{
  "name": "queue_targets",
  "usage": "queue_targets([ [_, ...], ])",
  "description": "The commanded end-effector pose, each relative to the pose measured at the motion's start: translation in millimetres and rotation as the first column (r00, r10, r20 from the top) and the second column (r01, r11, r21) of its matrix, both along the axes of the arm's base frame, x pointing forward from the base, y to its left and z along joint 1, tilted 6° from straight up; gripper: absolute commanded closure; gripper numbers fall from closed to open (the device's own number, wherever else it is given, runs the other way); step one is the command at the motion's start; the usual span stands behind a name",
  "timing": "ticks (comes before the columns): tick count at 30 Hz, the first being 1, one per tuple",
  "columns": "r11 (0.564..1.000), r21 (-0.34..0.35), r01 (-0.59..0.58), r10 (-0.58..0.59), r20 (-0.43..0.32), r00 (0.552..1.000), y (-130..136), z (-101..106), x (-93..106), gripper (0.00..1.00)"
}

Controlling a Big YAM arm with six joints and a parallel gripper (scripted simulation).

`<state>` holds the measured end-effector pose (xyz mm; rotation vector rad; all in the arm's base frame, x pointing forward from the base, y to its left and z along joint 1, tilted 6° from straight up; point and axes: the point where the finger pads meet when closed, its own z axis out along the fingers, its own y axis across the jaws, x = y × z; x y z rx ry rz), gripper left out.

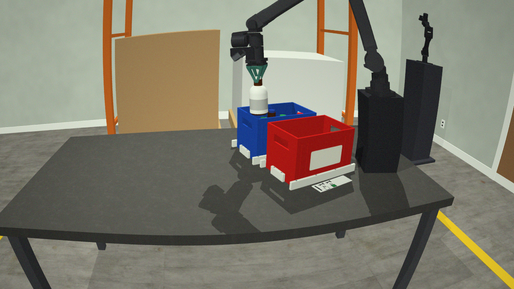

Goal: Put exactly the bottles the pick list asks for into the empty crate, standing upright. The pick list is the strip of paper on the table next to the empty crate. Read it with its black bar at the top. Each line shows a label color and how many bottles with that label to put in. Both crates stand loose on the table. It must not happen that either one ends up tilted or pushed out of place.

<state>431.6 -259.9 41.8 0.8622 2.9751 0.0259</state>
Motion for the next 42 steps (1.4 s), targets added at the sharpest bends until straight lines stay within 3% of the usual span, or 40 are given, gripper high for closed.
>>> queue_targets([
  [1, 0.997, -0.070, 0.011, -0.003, 0.117, 0.993, -27.8, 66.3, 27.6, 1.00],
  [42, 0.997, -0.071, 0.011, -0.002, 0.119, 0.993, -34.7, 85.6, 32.8, 1.00],
])
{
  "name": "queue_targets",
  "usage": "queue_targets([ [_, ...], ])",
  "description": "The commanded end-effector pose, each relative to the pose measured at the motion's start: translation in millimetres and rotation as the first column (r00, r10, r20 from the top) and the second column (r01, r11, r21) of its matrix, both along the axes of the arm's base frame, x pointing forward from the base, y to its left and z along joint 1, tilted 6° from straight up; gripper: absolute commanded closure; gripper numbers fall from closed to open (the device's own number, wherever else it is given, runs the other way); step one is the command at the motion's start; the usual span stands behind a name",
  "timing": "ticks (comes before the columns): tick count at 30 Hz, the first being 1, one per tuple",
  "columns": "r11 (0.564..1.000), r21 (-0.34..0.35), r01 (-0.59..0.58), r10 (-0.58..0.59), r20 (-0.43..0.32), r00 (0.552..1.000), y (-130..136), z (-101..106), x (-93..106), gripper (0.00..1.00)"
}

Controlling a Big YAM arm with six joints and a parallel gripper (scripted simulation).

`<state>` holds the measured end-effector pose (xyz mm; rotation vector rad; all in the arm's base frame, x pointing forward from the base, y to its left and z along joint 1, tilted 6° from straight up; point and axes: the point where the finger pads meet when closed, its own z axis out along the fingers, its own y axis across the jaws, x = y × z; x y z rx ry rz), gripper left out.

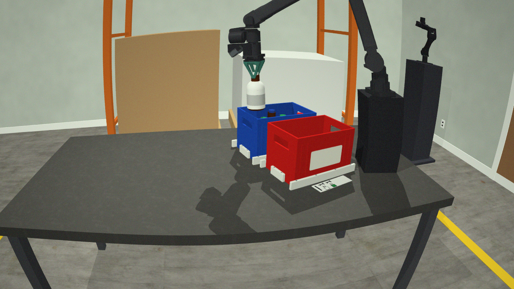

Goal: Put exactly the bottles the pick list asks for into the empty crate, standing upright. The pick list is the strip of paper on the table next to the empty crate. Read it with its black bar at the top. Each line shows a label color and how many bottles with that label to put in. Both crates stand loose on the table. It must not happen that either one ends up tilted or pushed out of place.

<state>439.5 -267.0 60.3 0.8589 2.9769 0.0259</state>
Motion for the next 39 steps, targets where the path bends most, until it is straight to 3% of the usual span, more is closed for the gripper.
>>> queue_targets([
  [1, 0.997, -0.071, 0.013, -0.005, 0.120, 0.993, -27.6, 67.4, 24.9, 1.00],
  [39, 0.997, -0.071, 0.013, -0.005, 0.120, 0.993, -29.3, 72.3, 25.7, 1.00],
])
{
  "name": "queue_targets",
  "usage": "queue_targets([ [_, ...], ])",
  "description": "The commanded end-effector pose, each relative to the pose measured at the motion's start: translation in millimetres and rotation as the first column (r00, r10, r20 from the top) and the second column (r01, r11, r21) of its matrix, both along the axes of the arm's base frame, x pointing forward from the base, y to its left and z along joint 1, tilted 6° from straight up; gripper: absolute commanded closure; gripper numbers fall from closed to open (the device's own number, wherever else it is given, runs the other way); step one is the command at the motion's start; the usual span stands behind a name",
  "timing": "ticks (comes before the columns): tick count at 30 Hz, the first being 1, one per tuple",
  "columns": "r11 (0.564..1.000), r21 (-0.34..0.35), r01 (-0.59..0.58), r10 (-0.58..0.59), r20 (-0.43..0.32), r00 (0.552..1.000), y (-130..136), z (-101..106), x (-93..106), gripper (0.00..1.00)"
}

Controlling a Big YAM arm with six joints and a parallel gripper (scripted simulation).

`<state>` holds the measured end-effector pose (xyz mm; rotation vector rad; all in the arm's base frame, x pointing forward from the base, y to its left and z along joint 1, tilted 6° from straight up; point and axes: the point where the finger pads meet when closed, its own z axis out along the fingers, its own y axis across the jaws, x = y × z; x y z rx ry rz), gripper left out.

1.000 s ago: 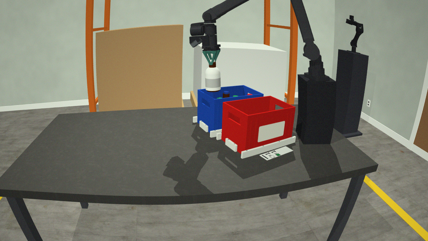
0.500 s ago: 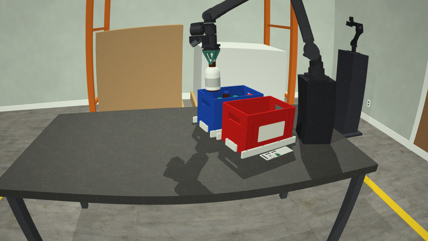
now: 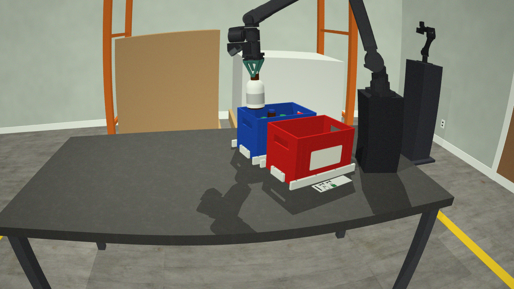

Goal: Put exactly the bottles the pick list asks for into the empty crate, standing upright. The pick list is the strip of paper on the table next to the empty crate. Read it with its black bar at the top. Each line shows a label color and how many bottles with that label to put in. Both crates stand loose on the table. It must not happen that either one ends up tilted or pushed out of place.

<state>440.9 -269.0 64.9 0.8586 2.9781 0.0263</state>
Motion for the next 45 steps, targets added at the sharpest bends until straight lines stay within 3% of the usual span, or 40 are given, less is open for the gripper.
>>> queue_targets([
  [1, 0.997, -0.072, 0.014, -0.005, 0.121, 0.993, -27.3, 67.8, 24.3, 1.00],
  [45, 0.997, -0.072, 0.014, -0.005, 0.121, 0.993, -25.3, 69.0, 21.3, 1.00],
])
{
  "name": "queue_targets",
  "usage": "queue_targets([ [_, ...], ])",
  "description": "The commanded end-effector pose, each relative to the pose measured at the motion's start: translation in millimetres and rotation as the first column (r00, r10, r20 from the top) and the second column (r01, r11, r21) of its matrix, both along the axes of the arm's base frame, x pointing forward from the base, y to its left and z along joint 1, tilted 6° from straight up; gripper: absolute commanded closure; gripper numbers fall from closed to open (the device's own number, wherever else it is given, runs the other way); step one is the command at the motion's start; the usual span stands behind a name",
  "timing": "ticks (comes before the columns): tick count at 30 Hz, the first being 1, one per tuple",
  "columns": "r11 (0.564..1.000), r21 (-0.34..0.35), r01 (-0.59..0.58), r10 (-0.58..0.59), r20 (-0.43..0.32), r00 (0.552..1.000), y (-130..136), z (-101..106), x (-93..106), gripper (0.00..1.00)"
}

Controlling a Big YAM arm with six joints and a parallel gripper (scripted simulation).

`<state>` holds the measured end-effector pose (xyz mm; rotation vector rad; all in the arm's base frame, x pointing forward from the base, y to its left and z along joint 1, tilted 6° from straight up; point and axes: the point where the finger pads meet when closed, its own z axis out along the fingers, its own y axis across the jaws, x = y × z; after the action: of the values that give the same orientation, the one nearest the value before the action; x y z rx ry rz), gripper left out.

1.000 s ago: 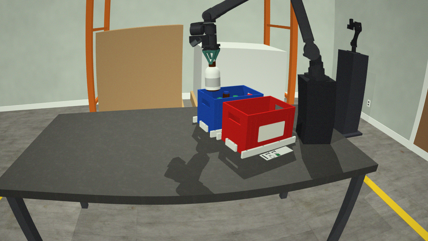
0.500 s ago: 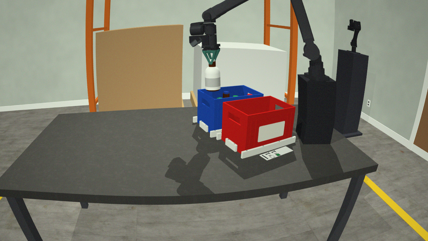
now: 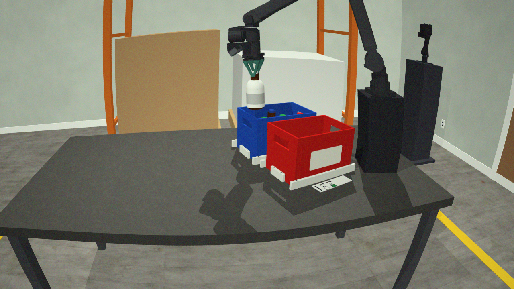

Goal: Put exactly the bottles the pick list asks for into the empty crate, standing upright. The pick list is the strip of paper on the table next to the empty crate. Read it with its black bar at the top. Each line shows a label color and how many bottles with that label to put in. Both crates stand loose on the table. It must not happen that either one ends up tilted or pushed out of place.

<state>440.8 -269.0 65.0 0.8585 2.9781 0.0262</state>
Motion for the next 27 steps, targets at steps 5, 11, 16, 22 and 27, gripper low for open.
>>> queue_targets([
  [5, 0.997, -0.072, 0.014, -0.005, 0.121, 0.993, -22.9, 71.6, 17.6, 1.00],
  [11, 0.997, -0.071, 0.014, -0.005, 0.120, 0.993, -20.4, 82.0, 12.0, 1.00],
  [16, 0.997, -0.071, 0.014, -0.005, 0.120, 0.993, -17.5, 93.5, 4.9, 1.00],
  [22, 0.999, -0.041, 0.018, -0.015, 0.074, 0.997, -1.6, 72.4, -19.1, 1.00],
  [27, 0.998, -0.053, 0.023, -0.019, 0.092, 0.996, 0.2, 71.9, -20.9, 1.00],
])
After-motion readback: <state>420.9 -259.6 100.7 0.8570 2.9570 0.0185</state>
